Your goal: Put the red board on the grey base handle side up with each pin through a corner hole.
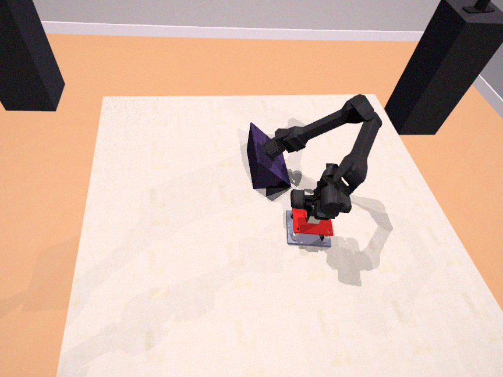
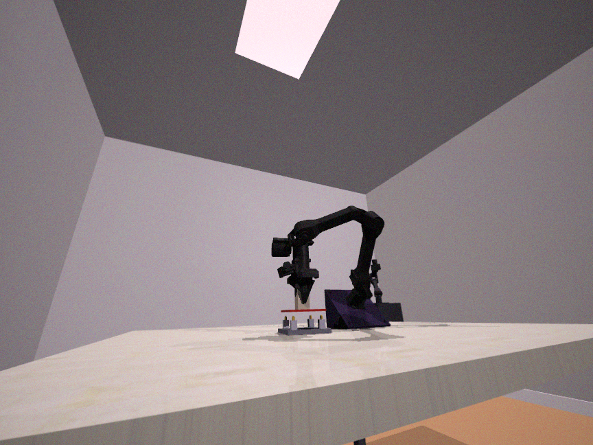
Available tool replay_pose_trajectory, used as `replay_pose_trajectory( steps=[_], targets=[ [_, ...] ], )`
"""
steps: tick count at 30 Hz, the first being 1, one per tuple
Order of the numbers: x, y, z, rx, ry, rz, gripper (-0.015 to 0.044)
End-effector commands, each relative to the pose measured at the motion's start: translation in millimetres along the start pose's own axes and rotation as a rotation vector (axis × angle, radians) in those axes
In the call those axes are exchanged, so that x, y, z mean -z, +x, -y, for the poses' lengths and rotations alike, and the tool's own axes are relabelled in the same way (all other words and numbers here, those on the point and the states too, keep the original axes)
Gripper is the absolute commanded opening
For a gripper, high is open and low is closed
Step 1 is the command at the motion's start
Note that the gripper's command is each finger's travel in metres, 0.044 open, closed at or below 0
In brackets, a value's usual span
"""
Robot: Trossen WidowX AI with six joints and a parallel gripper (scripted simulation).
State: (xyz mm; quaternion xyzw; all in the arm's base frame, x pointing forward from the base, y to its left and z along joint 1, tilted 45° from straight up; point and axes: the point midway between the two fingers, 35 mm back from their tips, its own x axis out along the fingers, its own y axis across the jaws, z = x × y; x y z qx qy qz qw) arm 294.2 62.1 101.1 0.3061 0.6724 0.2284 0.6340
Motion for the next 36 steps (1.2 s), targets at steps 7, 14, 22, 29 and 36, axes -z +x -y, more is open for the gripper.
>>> replay_pose_trajectory(
  steps=[7,14,22,29,36],
  targets=[
    [0,4,0,-0.001,0.001,-0.001,0.0],
    [0,4,0,0.0,0.0,0.0,0.0],
    [0,8,0,0.0,0.002,0.0,0.0],
    [0,11,-1,-0.001,0.003,0.0,0.0],
    [0,14,-1,-0.001,0.002,0.0,0.0]
  ],
)
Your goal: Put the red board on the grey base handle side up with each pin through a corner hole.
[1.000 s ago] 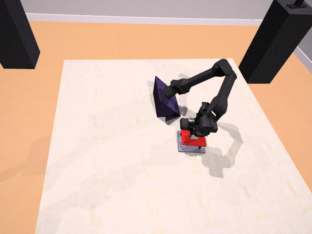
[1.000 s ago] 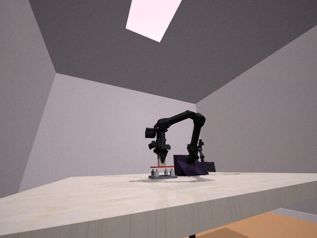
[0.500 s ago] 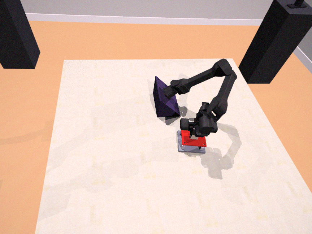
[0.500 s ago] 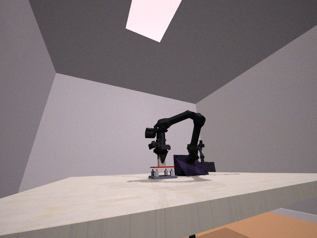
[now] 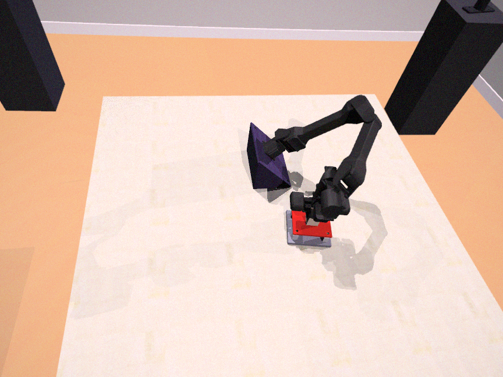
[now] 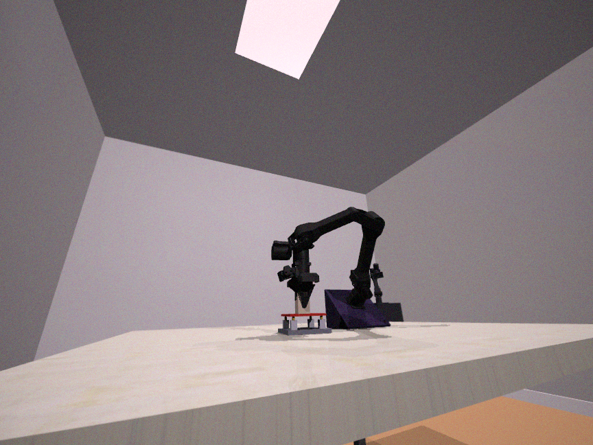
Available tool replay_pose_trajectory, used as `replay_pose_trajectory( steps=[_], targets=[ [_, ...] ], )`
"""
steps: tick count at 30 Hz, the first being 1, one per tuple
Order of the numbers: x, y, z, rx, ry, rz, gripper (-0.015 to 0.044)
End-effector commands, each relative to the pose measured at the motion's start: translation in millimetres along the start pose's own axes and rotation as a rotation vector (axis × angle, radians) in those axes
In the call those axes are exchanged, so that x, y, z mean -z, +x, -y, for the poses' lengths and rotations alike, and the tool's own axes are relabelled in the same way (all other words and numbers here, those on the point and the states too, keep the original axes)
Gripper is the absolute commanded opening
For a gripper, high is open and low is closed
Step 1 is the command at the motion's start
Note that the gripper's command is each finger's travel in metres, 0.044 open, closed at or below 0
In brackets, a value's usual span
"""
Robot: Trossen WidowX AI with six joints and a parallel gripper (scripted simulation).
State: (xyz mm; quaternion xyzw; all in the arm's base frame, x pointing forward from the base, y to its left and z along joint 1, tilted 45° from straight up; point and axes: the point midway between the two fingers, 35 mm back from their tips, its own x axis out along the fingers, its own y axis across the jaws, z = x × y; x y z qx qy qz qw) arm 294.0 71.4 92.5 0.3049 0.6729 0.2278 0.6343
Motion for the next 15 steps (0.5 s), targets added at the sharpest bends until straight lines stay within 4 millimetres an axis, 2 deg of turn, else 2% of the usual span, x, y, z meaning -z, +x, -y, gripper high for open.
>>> replay_pose_trajectory(
  steps=[1,4,15],
  targets=[
    [0.2,2.3,-0.7,-0.004,0.002,0.0,0.0],
    [0.1,3.7,-0.8,-0.004,0.003,0.0,0.0],
    [0.0,1.8,-0.1,0.001,0.0,0.0,0.0289]
  ],
)
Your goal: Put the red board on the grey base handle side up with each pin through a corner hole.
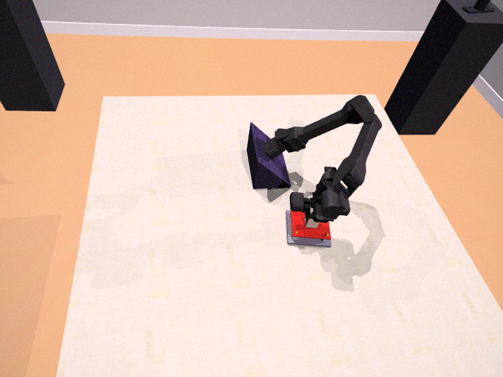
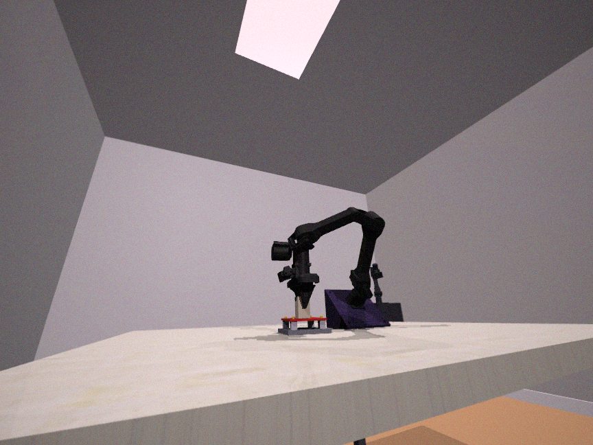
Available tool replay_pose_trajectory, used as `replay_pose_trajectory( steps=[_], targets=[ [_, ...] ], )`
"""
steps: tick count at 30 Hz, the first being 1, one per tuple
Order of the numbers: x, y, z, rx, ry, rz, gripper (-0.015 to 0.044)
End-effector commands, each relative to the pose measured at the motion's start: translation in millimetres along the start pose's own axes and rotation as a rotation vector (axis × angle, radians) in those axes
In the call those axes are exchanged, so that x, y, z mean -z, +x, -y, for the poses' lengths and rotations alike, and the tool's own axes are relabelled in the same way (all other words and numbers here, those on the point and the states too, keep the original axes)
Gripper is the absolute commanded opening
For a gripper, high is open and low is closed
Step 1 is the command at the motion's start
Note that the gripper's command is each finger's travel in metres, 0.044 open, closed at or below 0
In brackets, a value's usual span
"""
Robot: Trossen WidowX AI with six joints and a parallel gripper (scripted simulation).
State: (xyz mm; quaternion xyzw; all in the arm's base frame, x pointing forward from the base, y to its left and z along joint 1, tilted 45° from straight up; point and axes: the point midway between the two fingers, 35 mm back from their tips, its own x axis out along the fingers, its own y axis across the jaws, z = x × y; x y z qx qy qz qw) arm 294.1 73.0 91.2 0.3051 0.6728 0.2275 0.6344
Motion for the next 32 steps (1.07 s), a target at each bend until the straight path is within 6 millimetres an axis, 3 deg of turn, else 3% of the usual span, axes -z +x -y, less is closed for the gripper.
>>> replay_pose_trajectory(
  steps=[1,6,13,17,21,32],
  targets=[
    [0,0,0,0.0,-0.001,0.0,0.0315],
    [0,-4,0,0.001,0.0,0.0,0.044],
    [0,-37,1,0.002,0.001,0.0,0.044],
    [0,-42,1,0.001,0.001,0.0,0.044],
    [2,-79,0,-0.004,0.004,0.003,0.044],
    [2,-81,0,-0.005,0.004,0.003,0.044]
  ],
)
